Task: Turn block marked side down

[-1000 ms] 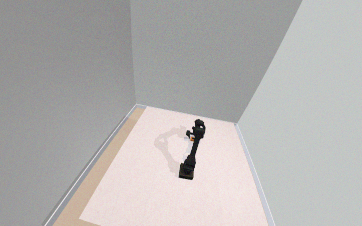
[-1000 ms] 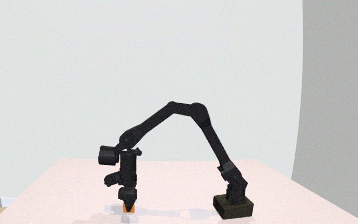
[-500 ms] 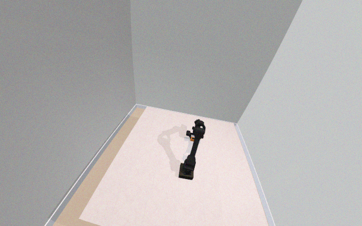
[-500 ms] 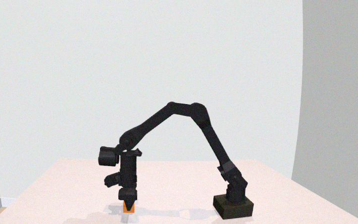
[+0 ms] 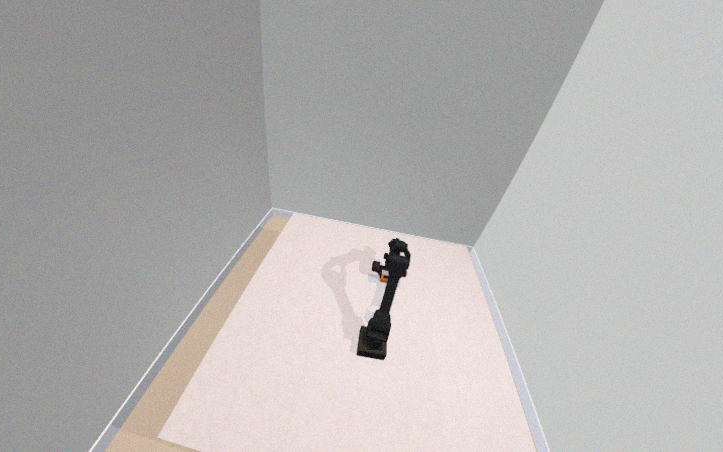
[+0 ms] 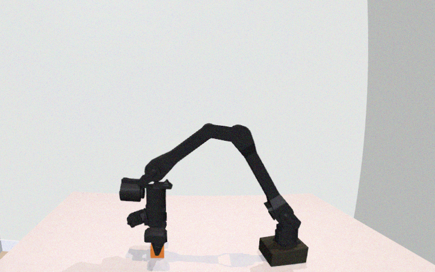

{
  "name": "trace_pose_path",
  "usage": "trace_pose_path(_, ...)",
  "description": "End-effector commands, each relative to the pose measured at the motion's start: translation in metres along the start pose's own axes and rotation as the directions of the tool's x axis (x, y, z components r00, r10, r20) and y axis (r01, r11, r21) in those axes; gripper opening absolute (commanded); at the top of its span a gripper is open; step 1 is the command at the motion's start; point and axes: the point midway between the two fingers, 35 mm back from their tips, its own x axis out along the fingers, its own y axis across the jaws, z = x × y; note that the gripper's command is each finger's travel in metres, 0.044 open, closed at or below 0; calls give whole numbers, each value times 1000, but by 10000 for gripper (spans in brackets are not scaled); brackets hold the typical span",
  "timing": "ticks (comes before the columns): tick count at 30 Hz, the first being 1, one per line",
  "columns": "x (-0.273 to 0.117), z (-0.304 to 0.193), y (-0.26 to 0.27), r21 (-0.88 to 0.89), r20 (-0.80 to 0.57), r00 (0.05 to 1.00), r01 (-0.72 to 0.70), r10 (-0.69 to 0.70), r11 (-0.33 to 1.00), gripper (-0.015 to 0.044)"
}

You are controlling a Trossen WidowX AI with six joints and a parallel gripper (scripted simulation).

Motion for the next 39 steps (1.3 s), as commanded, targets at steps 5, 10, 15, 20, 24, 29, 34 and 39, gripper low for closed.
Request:
trace_pose_path(5, -27, 1, 0, -3, 11, 1000, 3, -3, 1000, 0)
trace_pose_path(10, -27, 2, 0, -3, 20, 1000, 2, -2, 1000, 0)
trace_pose_path(15, -23, 4, -1, 0, 91, 996, 1, -1, 1000, 0)
trace_pose_path(20, -20, 5, -1, 2, 164, 986, -1, 0, 1000, 0)
trace_pose_path(24, -18, 6, -1, 3, 222, 975, -2, 1, 1000, 0)
trace_pose_path(29, -16, 6, -1, 3, 293, 956, -2, 1, 1000, 0)
trace_pose_path(34, -16, 5, -2, 3, 363, 932, -2, 1, 1000, 0)
trace_pose_path(39, -16, 3, -1, 1, 430, 903, -2, 1, 1000, 0)
